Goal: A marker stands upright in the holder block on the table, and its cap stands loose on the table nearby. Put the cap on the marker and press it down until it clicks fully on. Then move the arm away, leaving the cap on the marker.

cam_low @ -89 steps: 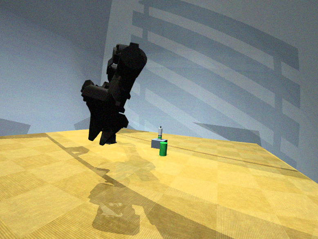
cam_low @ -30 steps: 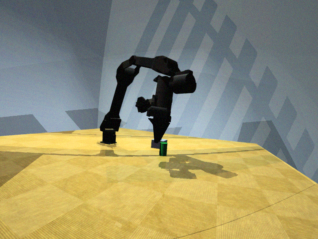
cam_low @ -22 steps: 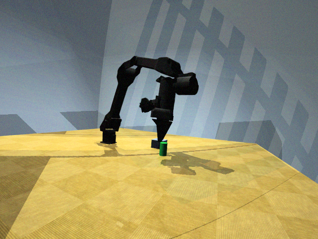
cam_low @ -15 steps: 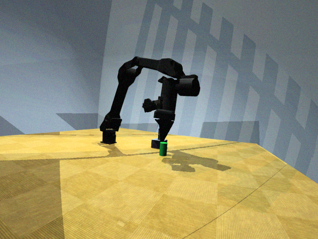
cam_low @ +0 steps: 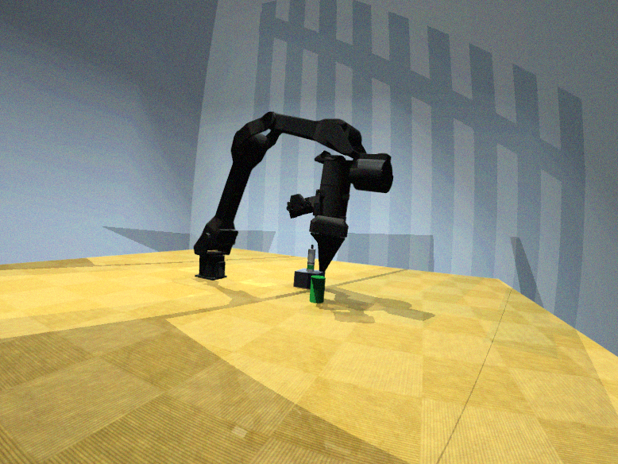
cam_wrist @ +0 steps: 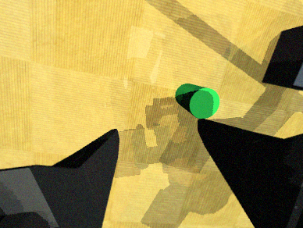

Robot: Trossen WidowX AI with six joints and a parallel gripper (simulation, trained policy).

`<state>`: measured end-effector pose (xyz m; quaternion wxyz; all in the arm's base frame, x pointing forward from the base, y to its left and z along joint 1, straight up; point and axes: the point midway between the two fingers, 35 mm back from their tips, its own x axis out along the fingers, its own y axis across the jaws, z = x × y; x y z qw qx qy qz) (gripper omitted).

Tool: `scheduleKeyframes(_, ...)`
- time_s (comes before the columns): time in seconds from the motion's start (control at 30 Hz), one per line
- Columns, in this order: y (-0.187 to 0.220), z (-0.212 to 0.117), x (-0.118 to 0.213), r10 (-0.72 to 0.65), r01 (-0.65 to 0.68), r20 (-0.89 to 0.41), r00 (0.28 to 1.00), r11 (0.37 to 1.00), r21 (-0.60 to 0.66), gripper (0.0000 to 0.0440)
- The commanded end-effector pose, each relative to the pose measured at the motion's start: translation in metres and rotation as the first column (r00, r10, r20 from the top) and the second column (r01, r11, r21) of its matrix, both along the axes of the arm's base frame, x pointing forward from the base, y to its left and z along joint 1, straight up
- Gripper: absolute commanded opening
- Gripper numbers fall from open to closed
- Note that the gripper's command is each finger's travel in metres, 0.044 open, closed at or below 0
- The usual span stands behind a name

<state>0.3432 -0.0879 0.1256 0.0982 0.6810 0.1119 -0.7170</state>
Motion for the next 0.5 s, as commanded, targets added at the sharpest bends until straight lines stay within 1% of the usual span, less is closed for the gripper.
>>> scheduleKeyframes(0.0, 0.010, -0.002, -0.002, 0.007, -0.007, -0.016, 1.000, 1.000, 0.016, 0.0306)
scheduleKeyframes(0.47, 0.034, -0.012, -0.012, 0.058, -0.055, -0.069, 0.996, 0.997, 0.047, 0.0299)
